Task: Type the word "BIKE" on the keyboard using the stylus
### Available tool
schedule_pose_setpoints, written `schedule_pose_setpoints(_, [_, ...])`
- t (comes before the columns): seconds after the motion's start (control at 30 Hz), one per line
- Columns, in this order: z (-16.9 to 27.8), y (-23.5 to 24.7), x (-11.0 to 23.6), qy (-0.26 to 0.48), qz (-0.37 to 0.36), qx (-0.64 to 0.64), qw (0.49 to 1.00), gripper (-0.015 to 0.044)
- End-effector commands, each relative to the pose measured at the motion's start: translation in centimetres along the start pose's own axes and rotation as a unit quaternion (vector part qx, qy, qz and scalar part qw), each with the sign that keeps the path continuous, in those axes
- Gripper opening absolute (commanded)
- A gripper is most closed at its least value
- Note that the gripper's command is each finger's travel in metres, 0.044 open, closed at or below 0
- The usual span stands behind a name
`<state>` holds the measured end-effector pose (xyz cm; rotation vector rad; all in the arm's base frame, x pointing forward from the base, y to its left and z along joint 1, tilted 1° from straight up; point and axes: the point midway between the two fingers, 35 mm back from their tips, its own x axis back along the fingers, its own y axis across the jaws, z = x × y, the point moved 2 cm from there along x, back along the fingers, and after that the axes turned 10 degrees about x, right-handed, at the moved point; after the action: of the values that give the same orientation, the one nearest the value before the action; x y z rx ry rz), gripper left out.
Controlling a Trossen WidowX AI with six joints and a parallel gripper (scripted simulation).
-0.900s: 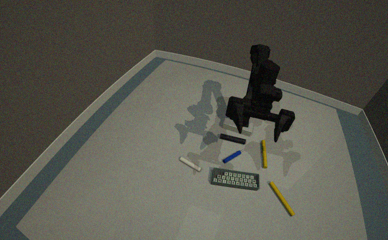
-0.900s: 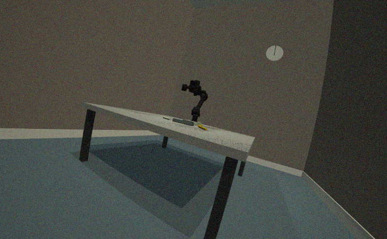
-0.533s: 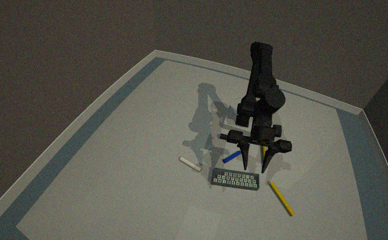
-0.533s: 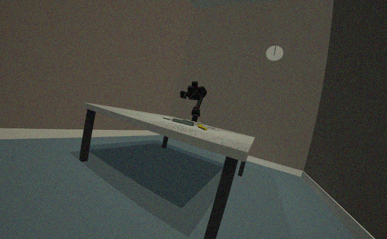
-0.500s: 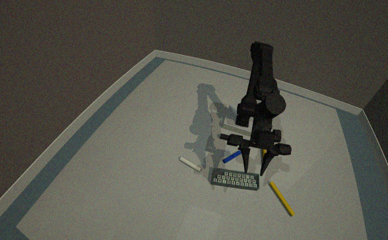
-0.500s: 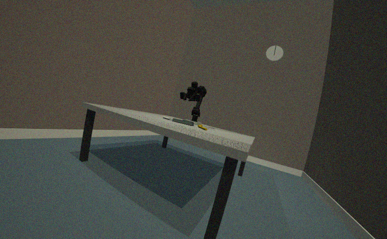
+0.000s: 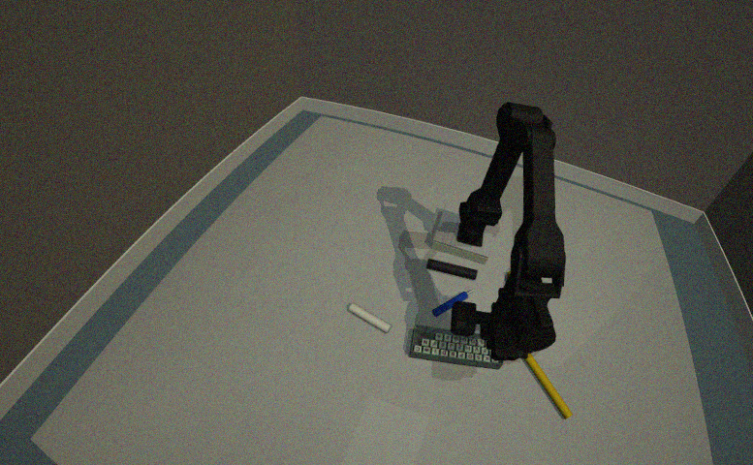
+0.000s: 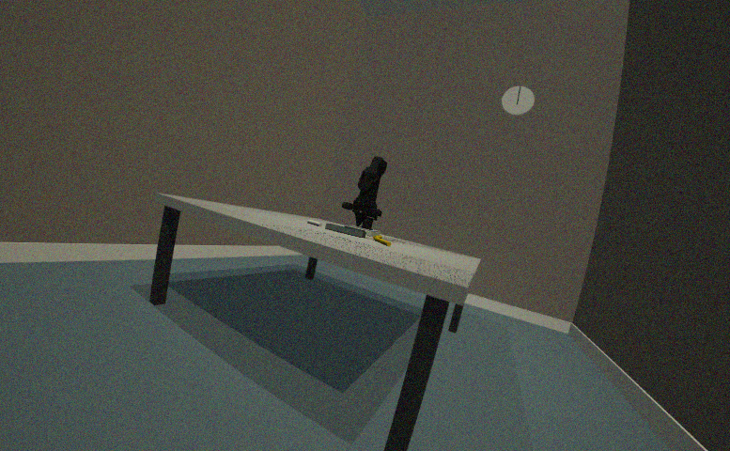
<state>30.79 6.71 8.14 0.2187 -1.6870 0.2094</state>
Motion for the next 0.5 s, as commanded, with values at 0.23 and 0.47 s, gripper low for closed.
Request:
schedule_pose_setpoints(0.23, [0.3,0.5,-0.4,0.038,-0.006,0.0,0.999,0.0])
schedule_pose_setpoints(0.47, [1.3,-5.3,-0.4,0.038,-0.003,0.001,0.999,0.0])
